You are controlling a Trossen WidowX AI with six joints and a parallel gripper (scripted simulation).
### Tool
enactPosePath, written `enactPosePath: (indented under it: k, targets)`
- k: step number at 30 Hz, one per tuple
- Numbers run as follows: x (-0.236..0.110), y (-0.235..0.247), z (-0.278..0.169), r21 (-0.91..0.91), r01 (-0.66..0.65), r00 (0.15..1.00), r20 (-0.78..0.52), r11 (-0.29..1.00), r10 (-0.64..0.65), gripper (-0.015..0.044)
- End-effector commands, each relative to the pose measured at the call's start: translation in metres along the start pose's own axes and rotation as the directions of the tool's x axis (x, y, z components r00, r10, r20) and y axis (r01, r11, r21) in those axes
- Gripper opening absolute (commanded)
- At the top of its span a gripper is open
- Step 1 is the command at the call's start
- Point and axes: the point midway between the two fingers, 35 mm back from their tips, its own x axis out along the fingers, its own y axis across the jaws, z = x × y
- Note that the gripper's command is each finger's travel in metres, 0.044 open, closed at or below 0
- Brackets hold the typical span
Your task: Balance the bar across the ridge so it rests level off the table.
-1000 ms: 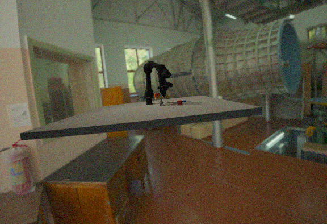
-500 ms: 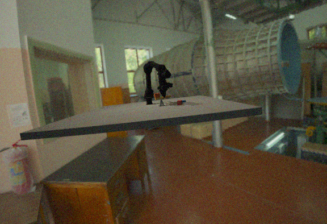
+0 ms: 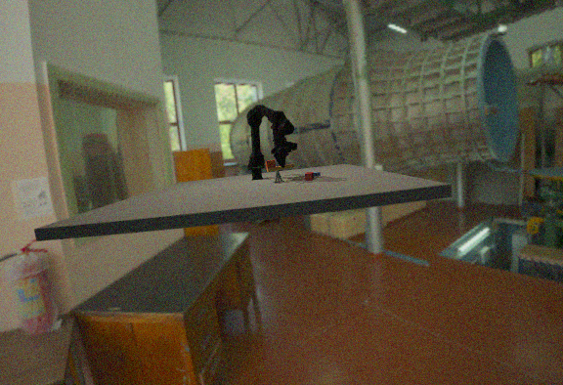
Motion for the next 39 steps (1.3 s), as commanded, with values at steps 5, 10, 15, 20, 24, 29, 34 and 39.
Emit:
enactPosePath:
  k: [5, 10, 15, 20, 24, 29, 34, 39]
  targets:
    - [0.0016, -0.0002, -0.0004, 0.002, 0.001, 1.0, -0.003, 1.0, -0.001, 0.0]
    - [0.002, -0.0002, -0.0004, 0.002, 0.001, 1.0, -0.003, 1.0, -0.001, 0.0]
    - [0.0025, -0.0001, -0.0004, 0.002, 0.001, 1.0, -0.003, 1.0, -0.001, 0.0]
    - [0.0029, -0.0001, -0.0003, 0.002, 0.001, 1.0, -0.003, 1.0, -0.001, 0.0]
    - [0.0032, 0.0, -0.0003, 0.002, 0.001, 1.0, -0.003, 1.0, -0.001, 0.0]
    - [0.0036, 0.0, -0.0002, 0.002, 0.001, 1.0, -0.003, 1.0, -0.001, 0.0]
    - [0.004, 0.0, -0.0002, 0.002, 0.001, 1.0, -0.003, 1.0, -0.001, 0.0]
    - [0.0045, 0.0001, -0.0001, 0.002, 0.001, 1.0, -0.003, 1.0, -0.001, 0.0]
